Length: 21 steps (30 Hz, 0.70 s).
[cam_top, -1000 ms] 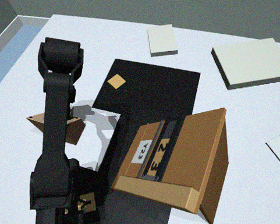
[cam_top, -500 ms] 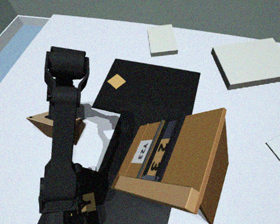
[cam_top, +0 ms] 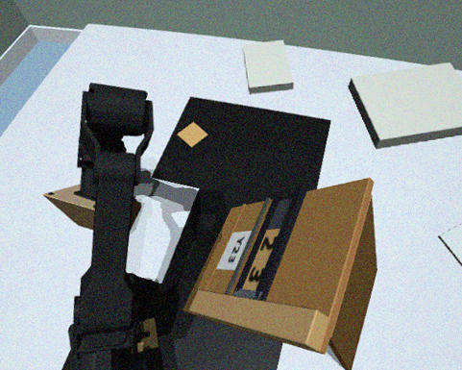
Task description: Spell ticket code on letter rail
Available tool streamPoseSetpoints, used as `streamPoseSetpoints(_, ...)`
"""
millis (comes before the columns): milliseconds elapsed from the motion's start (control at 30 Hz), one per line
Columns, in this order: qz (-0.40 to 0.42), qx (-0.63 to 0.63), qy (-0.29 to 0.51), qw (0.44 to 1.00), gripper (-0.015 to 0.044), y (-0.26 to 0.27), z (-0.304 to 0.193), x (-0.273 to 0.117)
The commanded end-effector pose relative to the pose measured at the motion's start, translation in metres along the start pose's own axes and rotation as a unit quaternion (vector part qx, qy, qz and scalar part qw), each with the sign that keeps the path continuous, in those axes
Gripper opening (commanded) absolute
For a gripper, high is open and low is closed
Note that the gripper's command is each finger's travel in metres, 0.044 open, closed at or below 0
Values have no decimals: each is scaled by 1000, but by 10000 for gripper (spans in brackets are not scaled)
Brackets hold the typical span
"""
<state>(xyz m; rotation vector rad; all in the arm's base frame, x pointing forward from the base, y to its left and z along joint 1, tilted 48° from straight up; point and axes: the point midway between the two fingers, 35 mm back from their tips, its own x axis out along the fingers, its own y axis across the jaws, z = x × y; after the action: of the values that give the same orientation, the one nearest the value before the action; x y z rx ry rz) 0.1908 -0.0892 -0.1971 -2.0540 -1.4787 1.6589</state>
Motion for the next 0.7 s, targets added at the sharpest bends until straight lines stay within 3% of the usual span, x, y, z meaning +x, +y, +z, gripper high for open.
streamPoseSetpoints(0, 1, 2, 2, 1000, 340, 0, 0, 2)
streamPoseSetpoints(133, 1, 2, 2, 1000, 340, 0, 0, 2)
streamPoseSetpoints(167, 1, 2, 2, 1000, 314, 0, 0, 2)
streamPoseSetpoints(567, 1, 2, 2, 1000, 234, 0, -1, 2)
streamPoseSetpoints(667, 1, 2, 2, 1000, 155, 0, 0, -1)
